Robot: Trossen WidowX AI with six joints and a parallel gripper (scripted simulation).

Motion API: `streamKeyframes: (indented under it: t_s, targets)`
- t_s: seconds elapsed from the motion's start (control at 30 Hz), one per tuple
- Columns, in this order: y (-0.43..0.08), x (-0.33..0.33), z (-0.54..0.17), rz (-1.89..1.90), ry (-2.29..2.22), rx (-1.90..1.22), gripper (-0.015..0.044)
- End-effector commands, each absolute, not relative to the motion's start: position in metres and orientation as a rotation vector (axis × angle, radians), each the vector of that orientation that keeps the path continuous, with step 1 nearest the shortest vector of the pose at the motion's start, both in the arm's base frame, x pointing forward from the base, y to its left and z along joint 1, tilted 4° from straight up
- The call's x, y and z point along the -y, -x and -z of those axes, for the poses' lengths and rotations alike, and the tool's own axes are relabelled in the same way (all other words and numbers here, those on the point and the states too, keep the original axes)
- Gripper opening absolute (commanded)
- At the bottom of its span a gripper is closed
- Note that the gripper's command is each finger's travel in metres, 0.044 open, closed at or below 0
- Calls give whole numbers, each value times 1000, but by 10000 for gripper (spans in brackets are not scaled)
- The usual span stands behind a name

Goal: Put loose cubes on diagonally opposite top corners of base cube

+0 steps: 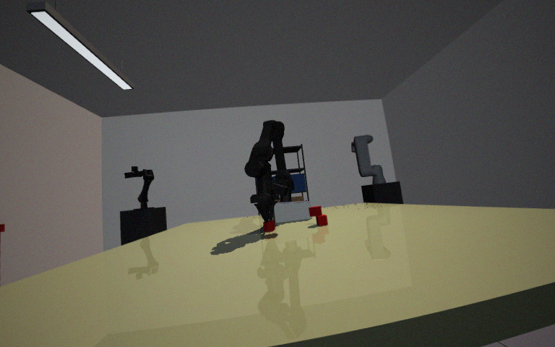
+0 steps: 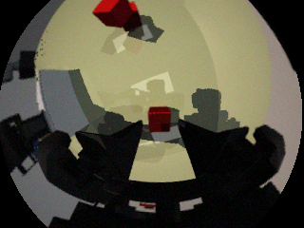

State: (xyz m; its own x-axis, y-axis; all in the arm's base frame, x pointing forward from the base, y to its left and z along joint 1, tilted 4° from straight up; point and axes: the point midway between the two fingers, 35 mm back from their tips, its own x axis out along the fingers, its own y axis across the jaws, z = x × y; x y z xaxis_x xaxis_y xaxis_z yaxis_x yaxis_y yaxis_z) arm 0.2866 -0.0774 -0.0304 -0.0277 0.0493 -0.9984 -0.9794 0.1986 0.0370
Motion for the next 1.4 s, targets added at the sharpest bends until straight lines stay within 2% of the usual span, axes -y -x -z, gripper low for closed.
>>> streamKeyframes:
  t_s: [0.0,0.23,0.43,1.37]
  targets:
    - [-286,77,38,-1104,1013,-1292,265]
    - [-285,77,47,-1105,1013,-1292,265]
    - [-285,77,47,-1105,1013,-1292,107]
    - [-295,77,2,-1116,1043,-1278,105]
